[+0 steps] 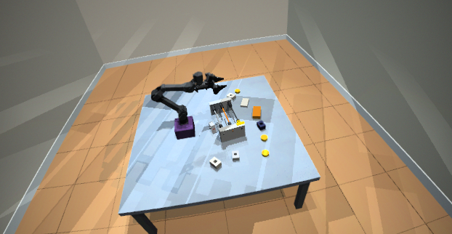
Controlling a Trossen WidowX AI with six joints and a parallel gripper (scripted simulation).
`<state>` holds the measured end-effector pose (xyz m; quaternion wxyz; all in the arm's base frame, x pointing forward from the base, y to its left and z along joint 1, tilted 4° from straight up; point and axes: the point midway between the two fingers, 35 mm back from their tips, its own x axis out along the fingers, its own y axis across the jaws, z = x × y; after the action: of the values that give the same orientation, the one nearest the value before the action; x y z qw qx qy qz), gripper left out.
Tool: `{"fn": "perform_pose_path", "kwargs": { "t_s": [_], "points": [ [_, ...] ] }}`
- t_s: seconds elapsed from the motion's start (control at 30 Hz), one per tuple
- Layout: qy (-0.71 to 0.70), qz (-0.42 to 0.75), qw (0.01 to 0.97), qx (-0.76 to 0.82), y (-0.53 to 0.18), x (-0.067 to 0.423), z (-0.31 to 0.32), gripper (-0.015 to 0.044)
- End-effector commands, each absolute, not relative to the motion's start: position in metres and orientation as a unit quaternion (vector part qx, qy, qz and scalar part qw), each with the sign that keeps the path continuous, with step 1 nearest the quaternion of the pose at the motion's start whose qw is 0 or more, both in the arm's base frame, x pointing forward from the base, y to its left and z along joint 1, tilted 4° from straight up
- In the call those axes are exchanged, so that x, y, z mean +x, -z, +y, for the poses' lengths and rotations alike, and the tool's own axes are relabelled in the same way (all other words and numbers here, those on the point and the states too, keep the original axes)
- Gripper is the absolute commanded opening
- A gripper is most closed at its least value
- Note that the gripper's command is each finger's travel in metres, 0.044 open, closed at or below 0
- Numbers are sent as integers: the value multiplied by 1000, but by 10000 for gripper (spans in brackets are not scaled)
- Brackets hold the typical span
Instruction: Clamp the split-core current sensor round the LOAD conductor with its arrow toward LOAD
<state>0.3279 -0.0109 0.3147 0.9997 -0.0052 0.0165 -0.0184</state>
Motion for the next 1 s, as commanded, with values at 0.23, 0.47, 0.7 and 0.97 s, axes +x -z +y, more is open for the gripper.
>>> {"fn": "perform_pose_path", "kwargs": {
  "t_s": [0.23, 0.47, 0.7, 0.97],
  "points": [
    [132, 314, 940, 31, -226, 382, -102, 440],
    [197, 496, 841, 87, -161, 375, -164, 440],
    [202, 512, 830, 93, -155, 373, -169, 440],
    [202, 512, 830, 93, -155, 373, -169, 440]
  ]
}}
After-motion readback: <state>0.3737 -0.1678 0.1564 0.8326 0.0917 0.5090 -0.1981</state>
